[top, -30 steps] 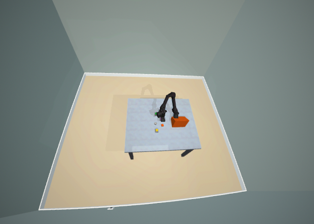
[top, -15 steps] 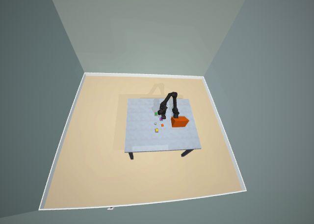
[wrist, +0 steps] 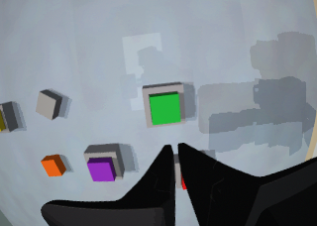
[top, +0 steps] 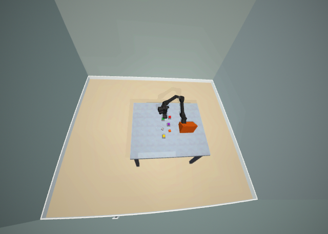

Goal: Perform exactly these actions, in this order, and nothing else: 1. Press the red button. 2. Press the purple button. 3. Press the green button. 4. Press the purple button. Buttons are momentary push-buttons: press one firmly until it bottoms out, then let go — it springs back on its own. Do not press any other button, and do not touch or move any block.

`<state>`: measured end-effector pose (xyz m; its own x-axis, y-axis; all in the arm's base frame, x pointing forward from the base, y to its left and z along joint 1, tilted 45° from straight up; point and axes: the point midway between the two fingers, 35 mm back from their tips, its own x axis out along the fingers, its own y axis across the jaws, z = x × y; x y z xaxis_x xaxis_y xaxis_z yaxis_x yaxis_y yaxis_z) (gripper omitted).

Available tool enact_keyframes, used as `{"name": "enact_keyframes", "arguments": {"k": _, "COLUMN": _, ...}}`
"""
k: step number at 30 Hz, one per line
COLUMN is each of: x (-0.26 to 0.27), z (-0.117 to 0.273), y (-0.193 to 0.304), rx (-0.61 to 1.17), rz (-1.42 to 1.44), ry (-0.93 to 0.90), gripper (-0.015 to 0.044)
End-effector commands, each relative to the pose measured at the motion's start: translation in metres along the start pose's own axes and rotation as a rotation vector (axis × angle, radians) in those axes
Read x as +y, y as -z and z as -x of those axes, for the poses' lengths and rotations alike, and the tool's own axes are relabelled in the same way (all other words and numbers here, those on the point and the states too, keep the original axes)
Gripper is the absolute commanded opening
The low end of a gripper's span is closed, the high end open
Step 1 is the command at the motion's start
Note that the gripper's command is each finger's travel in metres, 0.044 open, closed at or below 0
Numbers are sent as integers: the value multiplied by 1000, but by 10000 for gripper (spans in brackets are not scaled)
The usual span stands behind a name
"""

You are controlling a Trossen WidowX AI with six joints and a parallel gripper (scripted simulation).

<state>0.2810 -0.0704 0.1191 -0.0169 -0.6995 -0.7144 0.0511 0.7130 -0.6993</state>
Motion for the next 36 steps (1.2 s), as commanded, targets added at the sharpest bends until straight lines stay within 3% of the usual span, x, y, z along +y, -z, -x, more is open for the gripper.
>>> {"name": "enact_keyframes", "arguments": {"k": 1, "x": -1, "z": -20, "y": -3, "rx": -3, "rz": 6, "ry": 3, "gripper": 20}}
{"name": "enact_keyframes", "arguments": {"k": 5, "x": -2, "z": -58, "y": -1, "rx": -3, "rz": 5, "ry": 7, "gripper": 20}}
{"name": "enact_keyframes", "arguments": {"k": 36, "x": -3, "z": -93, "y": -1, "rx": -3, "rz": 5, "ry": 9, "gripper": 20}}
